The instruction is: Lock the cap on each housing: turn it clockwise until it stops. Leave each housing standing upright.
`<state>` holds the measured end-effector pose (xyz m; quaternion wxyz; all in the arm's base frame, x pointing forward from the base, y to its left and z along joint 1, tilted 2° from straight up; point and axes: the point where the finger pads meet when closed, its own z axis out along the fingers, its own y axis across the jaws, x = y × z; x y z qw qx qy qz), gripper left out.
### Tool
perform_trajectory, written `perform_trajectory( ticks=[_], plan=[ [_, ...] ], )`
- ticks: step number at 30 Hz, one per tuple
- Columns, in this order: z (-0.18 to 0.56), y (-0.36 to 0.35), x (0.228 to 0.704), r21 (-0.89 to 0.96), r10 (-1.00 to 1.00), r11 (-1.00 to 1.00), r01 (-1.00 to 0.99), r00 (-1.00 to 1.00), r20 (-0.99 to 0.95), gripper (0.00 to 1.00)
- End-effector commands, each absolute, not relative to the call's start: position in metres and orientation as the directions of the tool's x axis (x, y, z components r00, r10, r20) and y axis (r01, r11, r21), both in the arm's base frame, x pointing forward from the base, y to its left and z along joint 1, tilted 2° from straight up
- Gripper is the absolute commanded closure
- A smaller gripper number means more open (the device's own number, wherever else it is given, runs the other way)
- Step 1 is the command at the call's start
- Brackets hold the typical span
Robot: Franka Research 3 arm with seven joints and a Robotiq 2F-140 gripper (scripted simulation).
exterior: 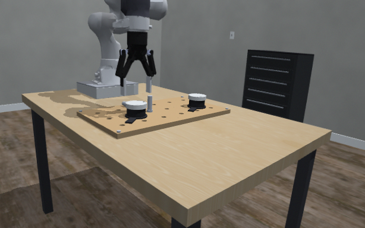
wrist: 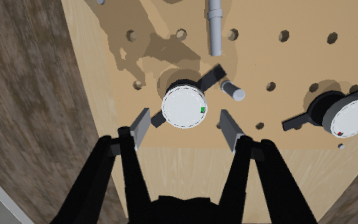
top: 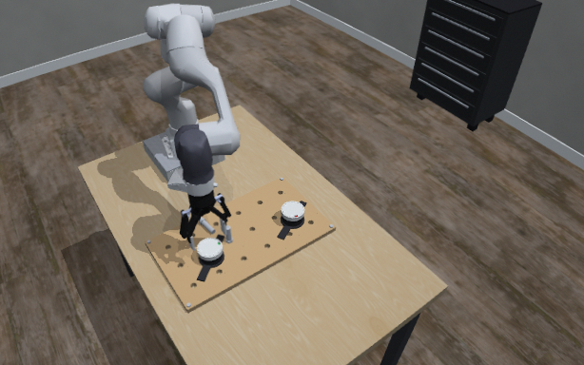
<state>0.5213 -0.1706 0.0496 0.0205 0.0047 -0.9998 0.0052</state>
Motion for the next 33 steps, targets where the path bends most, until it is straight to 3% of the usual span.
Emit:
perform_trajectory(
  ticks=[1,33],
  plan=[
    [0.044,-0.171,0.522,-0.009,-0.016,1.000,-0.016,-0.999,0.036,0.22],
    [0.012,-0.172,0.521,-0.009,-0.016,1.000,-0.016,-0.999,0.036,0.22]
  ],
)
